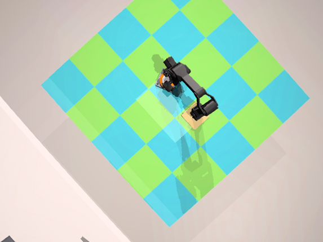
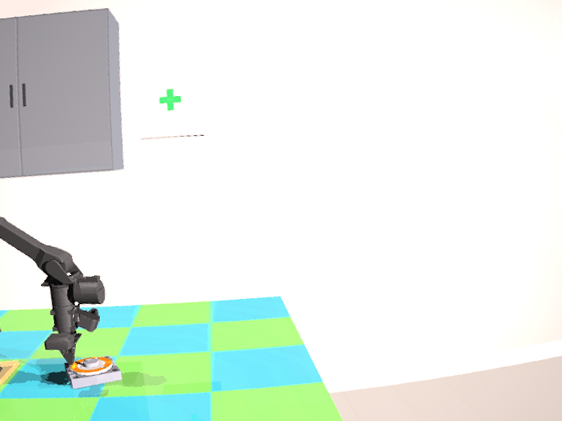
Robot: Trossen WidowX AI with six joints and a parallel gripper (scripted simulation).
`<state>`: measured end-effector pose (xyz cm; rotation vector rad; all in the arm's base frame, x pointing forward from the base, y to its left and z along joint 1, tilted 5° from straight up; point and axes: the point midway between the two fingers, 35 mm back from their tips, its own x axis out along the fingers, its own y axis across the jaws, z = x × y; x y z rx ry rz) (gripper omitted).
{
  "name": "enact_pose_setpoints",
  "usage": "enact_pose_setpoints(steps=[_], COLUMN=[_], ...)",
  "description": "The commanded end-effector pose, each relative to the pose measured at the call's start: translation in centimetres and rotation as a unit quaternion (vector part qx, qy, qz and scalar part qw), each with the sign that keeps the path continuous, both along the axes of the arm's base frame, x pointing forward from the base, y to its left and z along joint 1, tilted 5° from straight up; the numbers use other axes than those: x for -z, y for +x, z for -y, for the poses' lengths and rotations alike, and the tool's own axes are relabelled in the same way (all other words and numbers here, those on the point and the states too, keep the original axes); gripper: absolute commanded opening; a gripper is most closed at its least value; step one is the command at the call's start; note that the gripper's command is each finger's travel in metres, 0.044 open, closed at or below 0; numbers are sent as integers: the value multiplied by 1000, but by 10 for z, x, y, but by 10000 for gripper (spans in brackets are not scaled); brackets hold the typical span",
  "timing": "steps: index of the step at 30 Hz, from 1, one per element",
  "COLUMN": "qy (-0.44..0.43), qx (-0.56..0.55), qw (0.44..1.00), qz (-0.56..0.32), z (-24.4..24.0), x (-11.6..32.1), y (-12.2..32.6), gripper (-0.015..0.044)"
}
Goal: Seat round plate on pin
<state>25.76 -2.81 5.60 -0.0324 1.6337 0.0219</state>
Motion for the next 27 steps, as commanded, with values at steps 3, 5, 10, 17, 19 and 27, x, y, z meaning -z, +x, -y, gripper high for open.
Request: enact_pose_setpoints(steps=[3,5,10,17,19,27], qy=[1,1,1,0,0,0], qx=[2,2,2,-1,-1,-1], qw=[1000,1000,1000,1000,1000,1000], qz=[3,3,3,1,1,1], z=[-2,-2,-1,-1,-1,-1], x=[-10,-19,-42,-40,-40,-40], y=[0,1,1,1,1,1], gripper=[0,0,0,0,0,0])
